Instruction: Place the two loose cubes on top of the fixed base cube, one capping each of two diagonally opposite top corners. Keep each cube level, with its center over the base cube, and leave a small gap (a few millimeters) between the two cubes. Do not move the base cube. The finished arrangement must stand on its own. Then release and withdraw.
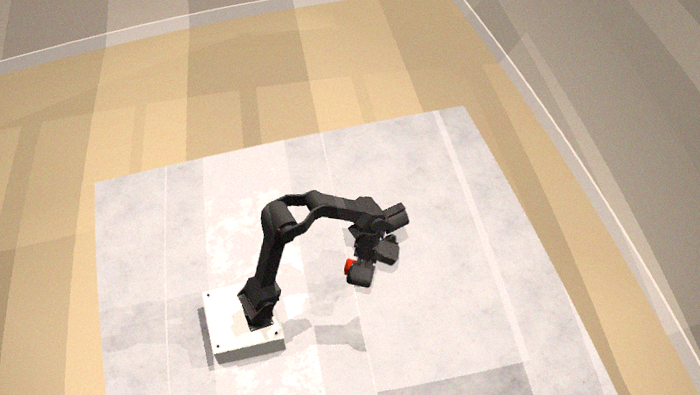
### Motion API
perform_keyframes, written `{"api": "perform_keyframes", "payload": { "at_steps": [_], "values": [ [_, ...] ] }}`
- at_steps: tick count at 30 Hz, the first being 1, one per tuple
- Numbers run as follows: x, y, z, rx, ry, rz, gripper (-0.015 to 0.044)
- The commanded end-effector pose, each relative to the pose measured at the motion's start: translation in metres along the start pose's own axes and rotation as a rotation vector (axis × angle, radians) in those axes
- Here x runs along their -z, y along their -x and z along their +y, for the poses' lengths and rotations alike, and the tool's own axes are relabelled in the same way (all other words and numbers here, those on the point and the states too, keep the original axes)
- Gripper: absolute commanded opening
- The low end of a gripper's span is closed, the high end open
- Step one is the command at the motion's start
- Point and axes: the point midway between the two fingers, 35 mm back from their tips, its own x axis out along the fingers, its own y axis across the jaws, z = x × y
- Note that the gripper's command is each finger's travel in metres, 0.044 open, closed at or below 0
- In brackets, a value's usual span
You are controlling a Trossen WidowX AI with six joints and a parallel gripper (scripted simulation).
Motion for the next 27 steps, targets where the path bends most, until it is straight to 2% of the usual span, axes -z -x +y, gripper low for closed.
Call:
{"api": "perform_keyframes", "payload": {
  "at_steps": [1, 20, 24, 27],
  "values": [
    [0.0, -0.002, -0.0001, 0.001, 0.003, 0.002, 0.0105],
    [0.0001, -0.0034, -0.0001, 0.001, 0.006, 0.002, 0.0105],
    [0.0001, -0.0034, -0.0001, 0.001, 0.006, 0.002, 0.0205],
    [0.0001, -0.0034, -0.0001, 0.001, 0.006, 0.002, 0.0205]
  ]
}}
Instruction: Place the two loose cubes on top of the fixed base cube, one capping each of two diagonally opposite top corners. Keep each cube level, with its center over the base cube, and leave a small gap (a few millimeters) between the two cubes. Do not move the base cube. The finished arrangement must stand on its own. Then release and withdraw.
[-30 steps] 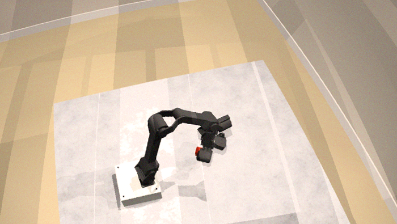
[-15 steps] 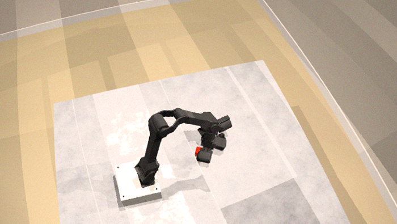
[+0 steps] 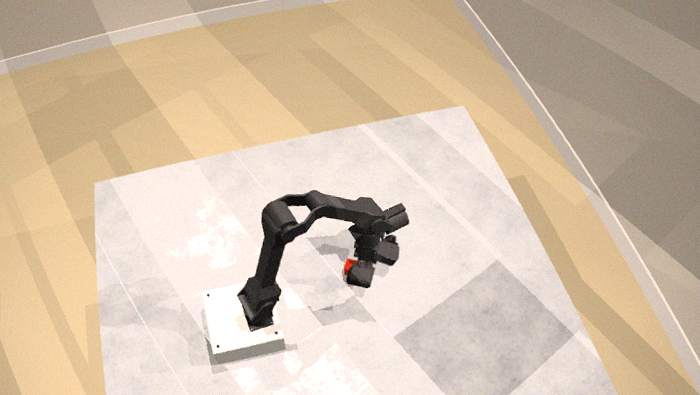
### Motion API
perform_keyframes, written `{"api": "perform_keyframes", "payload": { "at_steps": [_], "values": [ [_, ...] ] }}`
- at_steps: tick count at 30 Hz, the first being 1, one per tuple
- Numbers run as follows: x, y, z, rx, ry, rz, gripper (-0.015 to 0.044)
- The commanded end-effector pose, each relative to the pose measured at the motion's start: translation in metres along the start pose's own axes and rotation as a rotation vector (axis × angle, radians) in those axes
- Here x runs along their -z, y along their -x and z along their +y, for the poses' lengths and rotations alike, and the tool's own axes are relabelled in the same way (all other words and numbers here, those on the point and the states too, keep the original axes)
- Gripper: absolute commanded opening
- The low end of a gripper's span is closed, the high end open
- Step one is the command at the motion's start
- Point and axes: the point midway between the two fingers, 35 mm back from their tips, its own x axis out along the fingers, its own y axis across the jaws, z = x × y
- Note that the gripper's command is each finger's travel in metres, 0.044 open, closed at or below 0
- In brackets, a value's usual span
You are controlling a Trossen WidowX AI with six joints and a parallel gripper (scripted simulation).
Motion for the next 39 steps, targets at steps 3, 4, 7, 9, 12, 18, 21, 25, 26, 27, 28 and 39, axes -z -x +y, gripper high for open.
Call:
{"api": "perform_keyframes", "payload": {
  "at_steps": [3, 4, 7, 9, 12, 18, 21, 25, 26, 27, 28, 39],
  "values": [
    [0.0, 0.001, 0.0, 0.0, 0.003, 0.0, 0.0205],
    [0.0, 0.005, 0.0, 0.0, 0.001, 0.0, 0.0205],
    [0.0, 0.011, 0.0, 0.0, 0.0, 0.0, 0.0205],
    [0.0, 0.013, 0.0, 0.0, 0.0, 0.0, 0.0205],
    [0.0, 0.018, 0.0, 0.0, 0.0, 0.0, 0.0205],
    [0.0, 0.027, 0.0, 0.0, 0.0, 0.0, 0.0205],
    [0.0, 0.032, 0.0, 0.0, 0.0, 0.0, 0.0205],
    [0.0, 0.038, 0.0, 0.0, 0.0, 0.0, 0.0205],
    [0.0, 0.039, 0.0, 0.0, 0.0, 0.0, 0.0205],
    [0.0, 0.041, 0.0, 0.0, 0.0, 0.0, 0.0205],
    [0.0, 0.042, 0.0, 0.0, 0.0, 0.0, 0.0205],
    [0.0, 0.059, 0.0, 0.0, 0.0, 0.0, 0.0205]
  ]
}}
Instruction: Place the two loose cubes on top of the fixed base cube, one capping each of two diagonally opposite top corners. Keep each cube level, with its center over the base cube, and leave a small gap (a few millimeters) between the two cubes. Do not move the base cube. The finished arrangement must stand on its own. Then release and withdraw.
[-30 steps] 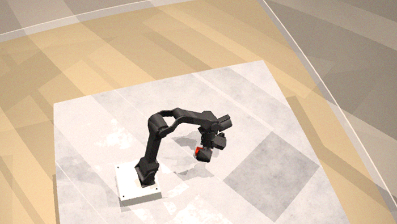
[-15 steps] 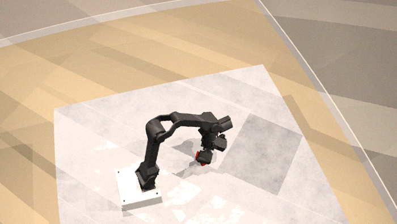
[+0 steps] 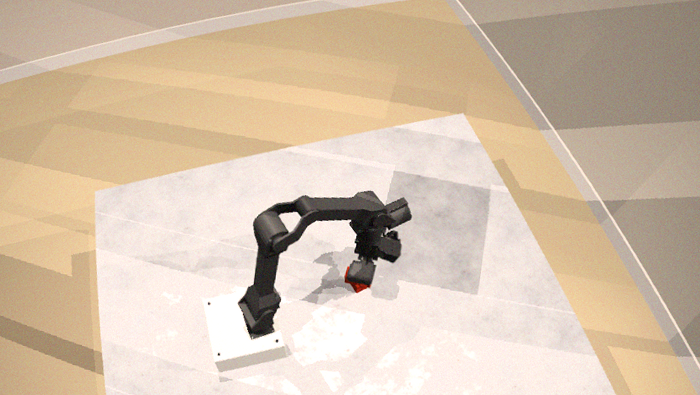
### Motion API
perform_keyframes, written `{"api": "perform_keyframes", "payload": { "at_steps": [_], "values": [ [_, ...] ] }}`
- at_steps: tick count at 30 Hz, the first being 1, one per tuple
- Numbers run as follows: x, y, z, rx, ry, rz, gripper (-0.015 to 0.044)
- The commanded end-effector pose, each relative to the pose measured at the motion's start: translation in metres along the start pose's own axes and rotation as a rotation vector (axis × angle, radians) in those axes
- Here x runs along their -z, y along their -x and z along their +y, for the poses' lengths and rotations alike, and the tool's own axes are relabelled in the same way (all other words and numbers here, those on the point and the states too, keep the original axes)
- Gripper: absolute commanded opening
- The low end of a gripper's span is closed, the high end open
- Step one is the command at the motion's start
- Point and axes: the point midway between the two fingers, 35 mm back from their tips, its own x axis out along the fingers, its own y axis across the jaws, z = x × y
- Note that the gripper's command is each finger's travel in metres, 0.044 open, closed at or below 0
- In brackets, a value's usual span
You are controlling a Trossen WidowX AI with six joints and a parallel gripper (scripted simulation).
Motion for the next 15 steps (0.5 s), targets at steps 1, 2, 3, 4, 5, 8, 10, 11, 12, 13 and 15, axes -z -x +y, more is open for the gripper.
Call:
{"api": "perform_keyframes", "payload": {
  "at_steps": [1, 2, 3, 4, 5, 8, 10, 11, 12, 13, 15],
  "values": [
    [0.0, 0.008, 0.001, -0.007, 0.0, -0.007, 0.0205],
    [0.0, 0.01, 0.001, -0.007, 0.0, -0.007, 0.0205],
    [0.0, 0.011, 0.0, -0.007, 0.0, -0.007, 0.0205],
    [0.0, 0.011, 0.0, -0.007, 0.0, -0.007, 0.0205],
    [0.0, 0.011, 0.0, -0.007, 0.0, -0.007, 0.0205],
    [0.0, 0.011, 0.0, -0.007, 0.0, -0.007, 0.0231],
    [0.0, 0.014, 0.0, -0.005, 0.0, -0.005, 0.0284],
    [0.0, 0.015, 0.0, -0.004, 0.0, -0.004, 0.031],
    [0.0, 0.016, 0.0, -0.003, 0.0, -0.003, 0.0336],
    [0.0, 0.017, 0.0, -0.003, 0.0, -0.003, 0.0362],
    [0.0, 0.02, 0.0, -0.003, 0.0, -0.003, 0.04]
  ]
}}
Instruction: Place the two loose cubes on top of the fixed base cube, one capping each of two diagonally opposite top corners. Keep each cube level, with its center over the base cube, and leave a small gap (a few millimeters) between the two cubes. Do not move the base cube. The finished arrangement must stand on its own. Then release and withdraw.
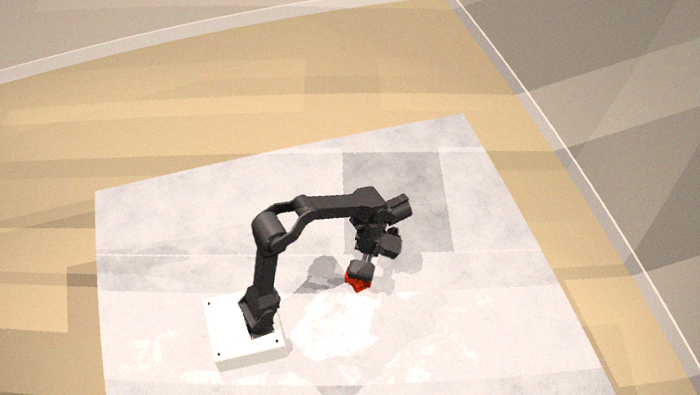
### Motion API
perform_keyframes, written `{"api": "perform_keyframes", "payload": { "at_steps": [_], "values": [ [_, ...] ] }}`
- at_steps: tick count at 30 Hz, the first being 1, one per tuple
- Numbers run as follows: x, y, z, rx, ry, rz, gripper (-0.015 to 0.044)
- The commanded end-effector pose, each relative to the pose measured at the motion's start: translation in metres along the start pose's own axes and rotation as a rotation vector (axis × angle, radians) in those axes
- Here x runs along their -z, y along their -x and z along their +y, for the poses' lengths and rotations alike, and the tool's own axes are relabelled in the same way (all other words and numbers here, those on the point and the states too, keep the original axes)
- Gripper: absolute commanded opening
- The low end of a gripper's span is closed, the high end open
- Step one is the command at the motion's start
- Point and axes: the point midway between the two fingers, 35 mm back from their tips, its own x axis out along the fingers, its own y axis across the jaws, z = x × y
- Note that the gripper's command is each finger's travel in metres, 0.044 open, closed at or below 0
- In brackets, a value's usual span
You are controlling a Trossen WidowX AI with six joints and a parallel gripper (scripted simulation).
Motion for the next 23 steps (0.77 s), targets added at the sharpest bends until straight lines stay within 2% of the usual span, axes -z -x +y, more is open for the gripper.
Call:
{"api": "perform_keyframes", "payload": {
  "at_steps": [1, 5, 14, 23],
  "values": [
    [0.0, 0.005, 0.0, -0.003, 0.0, -0.004, 0.04],
    [0.007, 0.003, 0.008, -0.002, 0.0, 0.0, 0.04],
    [0.118, 0.005, 0.074, -0.007, 0.0, 0.008, 0.04],
    [0.12, 0.006, 0.075, -0.007, 0.0, 0.008, 0.04]
  ]
}}
